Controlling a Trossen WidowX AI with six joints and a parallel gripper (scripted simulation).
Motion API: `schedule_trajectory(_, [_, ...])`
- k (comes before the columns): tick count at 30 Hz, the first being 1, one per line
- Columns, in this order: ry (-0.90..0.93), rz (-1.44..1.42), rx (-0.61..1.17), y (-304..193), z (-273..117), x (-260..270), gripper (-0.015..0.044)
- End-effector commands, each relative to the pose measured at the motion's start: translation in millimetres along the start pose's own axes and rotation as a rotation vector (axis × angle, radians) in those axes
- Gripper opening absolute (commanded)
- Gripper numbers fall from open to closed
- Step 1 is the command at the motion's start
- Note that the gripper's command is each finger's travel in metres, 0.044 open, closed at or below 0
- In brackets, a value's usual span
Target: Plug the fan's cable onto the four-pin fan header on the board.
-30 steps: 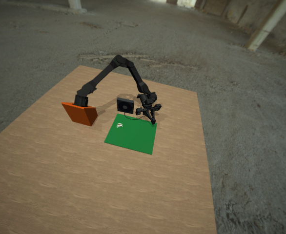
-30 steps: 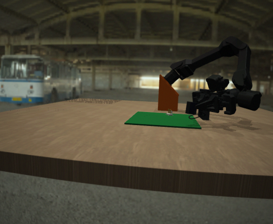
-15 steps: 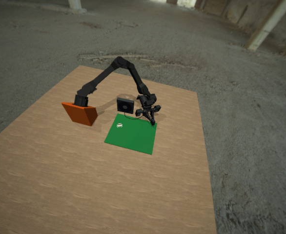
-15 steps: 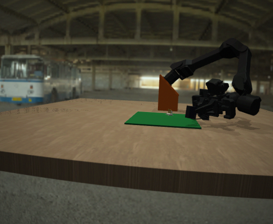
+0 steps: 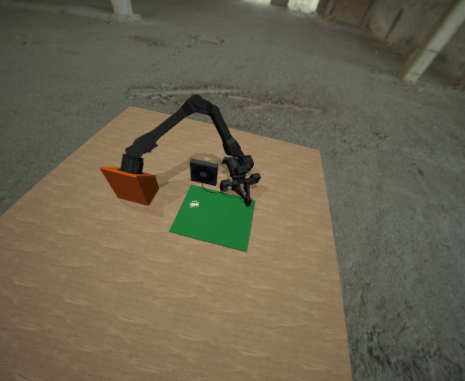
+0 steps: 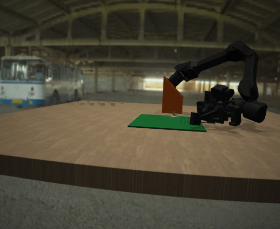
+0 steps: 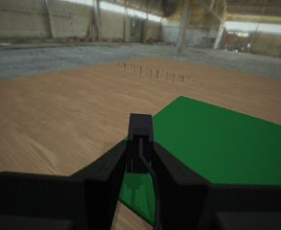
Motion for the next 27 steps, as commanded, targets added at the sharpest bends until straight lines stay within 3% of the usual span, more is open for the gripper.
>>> schedule_trajectory(1, [-0.002,0.003,-0.007,-3.3,0.8,0.9,0.0000])
schedule_trajectory(27, [0.000,0.000,0.000,-6.2,1.3,1.3,0.0000])
Point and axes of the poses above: the point midway between the two fingers, 35 mm back from their tips, its own z axis out along the fingers, its own x axis across the jaws, y = z × x, the point moved 4 cm from there along -z, back along the fingers, and after that the axes turned 13 degrees about -z, right-handed, at the moved point
